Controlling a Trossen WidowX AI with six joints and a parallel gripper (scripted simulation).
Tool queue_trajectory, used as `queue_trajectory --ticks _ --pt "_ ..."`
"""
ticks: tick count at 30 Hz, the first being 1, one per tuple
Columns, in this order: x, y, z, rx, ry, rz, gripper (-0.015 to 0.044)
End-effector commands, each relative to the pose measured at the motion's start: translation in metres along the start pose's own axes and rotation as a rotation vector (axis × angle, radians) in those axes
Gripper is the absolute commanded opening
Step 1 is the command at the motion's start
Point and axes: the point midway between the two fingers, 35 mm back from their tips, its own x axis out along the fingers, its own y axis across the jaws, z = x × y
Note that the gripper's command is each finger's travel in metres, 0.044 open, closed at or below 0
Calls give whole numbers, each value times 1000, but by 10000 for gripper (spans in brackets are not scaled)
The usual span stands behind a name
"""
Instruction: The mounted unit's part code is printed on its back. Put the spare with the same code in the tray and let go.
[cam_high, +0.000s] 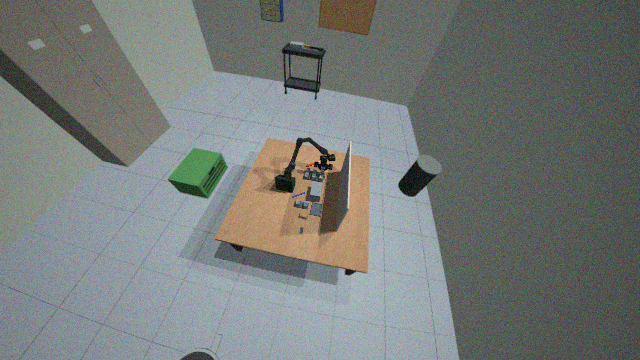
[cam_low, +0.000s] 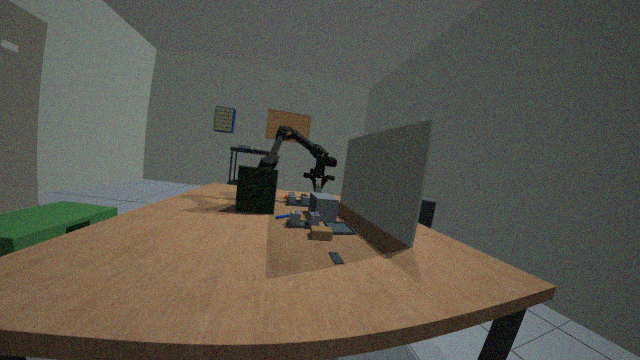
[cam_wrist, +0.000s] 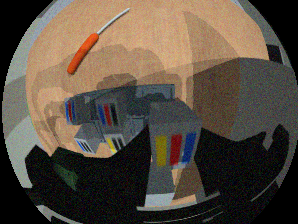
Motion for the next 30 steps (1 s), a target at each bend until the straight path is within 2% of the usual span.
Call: queue_trajectory --ticks 1,8,22,30 --pt "-10 2 1 -3 -5 5 0" --pt "-10 1 1 0 2 6 0" --pt "-82 -1 11 -3 -2 5 0" --pt "-83 -11 -5 -2 10 1 0"
